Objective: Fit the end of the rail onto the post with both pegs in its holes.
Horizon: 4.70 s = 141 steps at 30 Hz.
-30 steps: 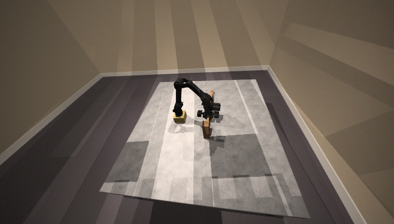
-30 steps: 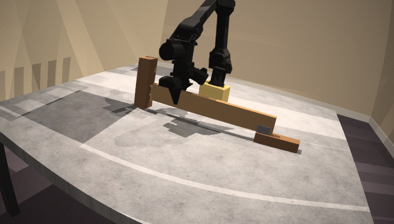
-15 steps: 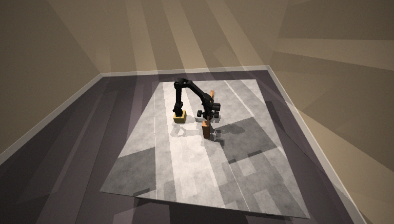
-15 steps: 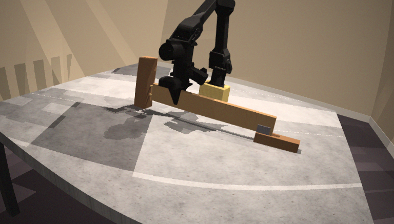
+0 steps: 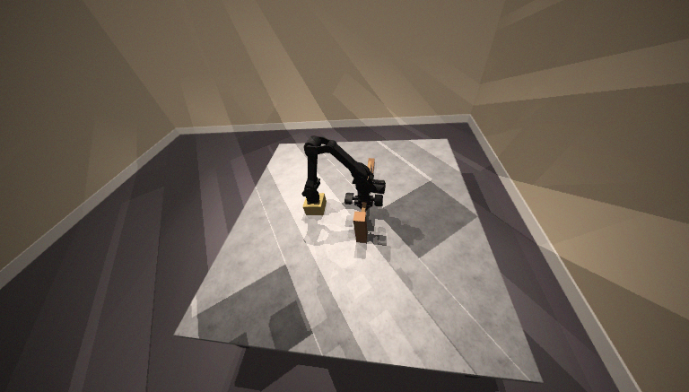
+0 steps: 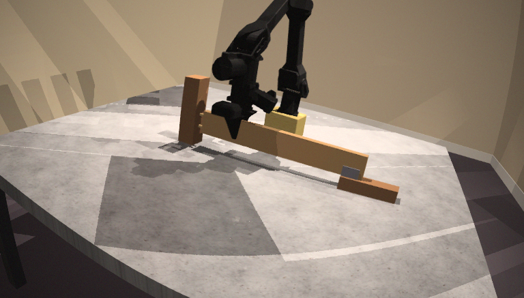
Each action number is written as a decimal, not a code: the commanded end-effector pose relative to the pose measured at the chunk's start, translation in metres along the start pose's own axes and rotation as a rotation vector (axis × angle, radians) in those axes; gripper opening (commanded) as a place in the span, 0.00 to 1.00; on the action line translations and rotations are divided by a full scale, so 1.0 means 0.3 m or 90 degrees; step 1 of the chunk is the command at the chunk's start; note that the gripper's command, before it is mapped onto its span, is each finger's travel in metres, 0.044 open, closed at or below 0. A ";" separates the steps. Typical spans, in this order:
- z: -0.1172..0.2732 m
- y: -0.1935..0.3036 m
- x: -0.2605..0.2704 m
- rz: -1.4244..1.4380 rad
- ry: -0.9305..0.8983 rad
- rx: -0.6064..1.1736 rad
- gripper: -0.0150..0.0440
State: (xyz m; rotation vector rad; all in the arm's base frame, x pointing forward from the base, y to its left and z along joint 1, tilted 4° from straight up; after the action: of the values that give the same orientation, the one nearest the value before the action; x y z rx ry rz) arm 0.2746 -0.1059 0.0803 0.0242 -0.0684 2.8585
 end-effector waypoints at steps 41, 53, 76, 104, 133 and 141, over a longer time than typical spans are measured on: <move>0.004 0.015 -0.002 0.000 0.003 -0.002 0.25; 0.007 0.027 -0.004 0.000 0.003 -0.002 0.25; 0.008 0.036 -0.006 0.000 0.003 -0.002 0.25; 0.005 0.047 -0.006 0.000 0.003 -0.002 0.25; -0.001 0.056 -0.001 0.001 -0.002 -0.006 0.70; -0.001 0.056 -0.001 0.001 -0.002 -0.006 1.00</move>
State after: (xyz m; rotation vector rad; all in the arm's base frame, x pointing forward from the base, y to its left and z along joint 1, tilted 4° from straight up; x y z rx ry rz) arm 0.2700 -0.1220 0.0790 0.0283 -0.0840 2.8591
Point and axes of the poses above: the point midway between the two fingers, 35 mm back from their tips, its own z axis back along the fingers, its own x axis across the jaws, y = z × x, the point moved 8 cm from there along z, back along the fingers, and after that the axes turned 1 degree about -z, right-handed, at the moved point
